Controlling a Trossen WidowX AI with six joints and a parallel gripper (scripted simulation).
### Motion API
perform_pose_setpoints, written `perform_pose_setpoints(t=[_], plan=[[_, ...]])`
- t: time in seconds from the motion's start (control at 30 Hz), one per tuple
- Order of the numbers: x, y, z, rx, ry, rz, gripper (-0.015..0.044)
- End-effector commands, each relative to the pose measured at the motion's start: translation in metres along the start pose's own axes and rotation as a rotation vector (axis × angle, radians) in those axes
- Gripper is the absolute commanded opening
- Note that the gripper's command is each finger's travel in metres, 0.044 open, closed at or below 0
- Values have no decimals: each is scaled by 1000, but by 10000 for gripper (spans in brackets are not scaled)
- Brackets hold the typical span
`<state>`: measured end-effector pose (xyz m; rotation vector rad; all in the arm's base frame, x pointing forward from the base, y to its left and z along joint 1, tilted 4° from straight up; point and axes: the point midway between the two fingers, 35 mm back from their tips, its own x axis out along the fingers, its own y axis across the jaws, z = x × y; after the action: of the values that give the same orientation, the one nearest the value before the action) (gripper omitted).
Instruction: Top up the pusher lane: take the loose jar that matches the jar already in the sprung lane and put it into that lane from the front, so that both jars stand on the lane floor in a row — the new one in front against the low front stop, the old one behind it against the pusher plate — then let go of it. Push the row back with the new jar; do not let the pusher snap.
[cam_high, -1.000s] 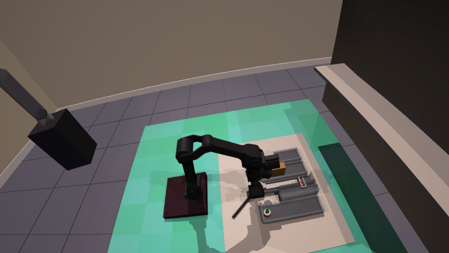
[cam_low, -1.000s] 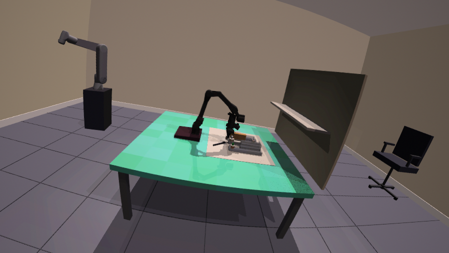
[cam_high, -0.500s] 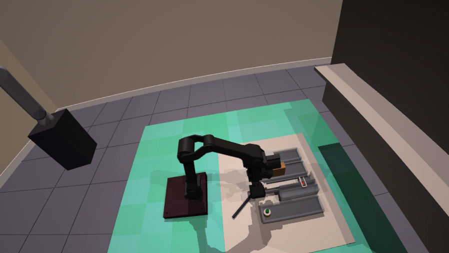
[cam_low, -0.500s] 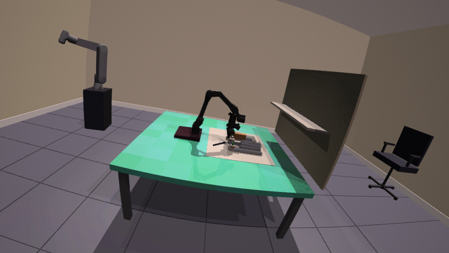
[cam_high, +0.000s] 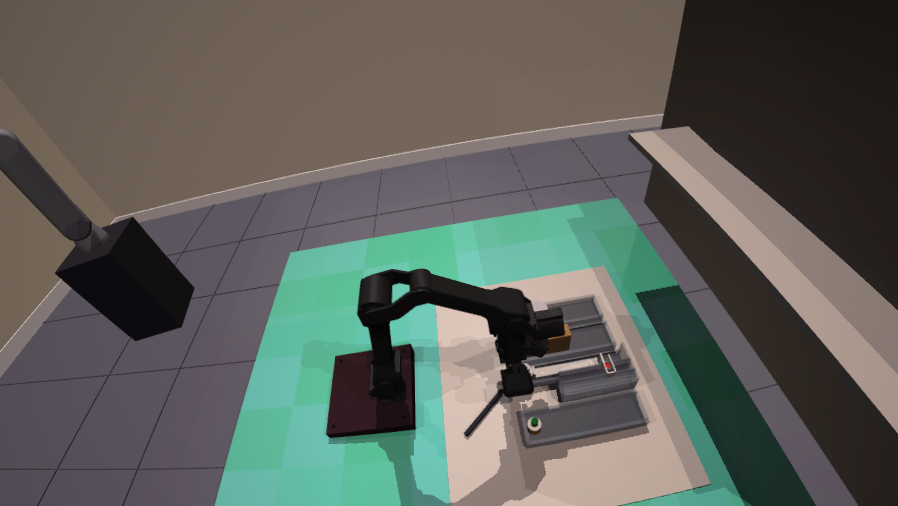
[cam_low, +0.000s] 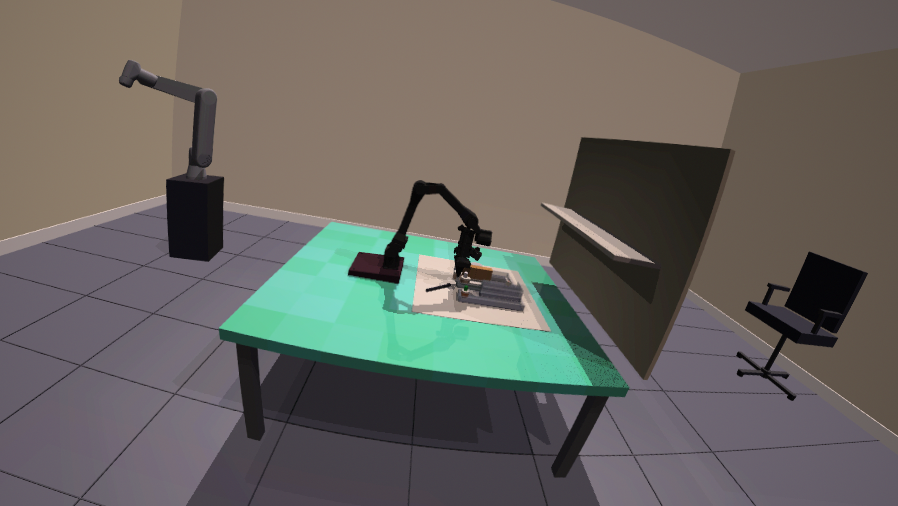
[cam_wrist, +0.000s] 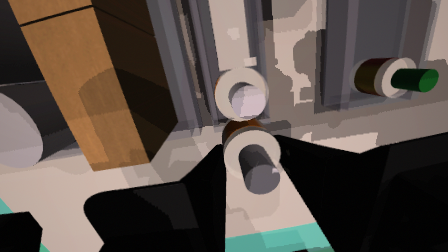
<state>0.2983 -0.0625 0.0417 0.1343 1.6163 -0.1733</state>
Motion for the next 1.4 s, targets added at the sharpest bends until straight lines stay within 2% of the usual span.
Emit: perform_pose_setpoints(t=[0.0,1.37], plan=[[-3,-1,9,-5,-25,-5,0],[-5,-1,24,-5,-27,-5,0]])
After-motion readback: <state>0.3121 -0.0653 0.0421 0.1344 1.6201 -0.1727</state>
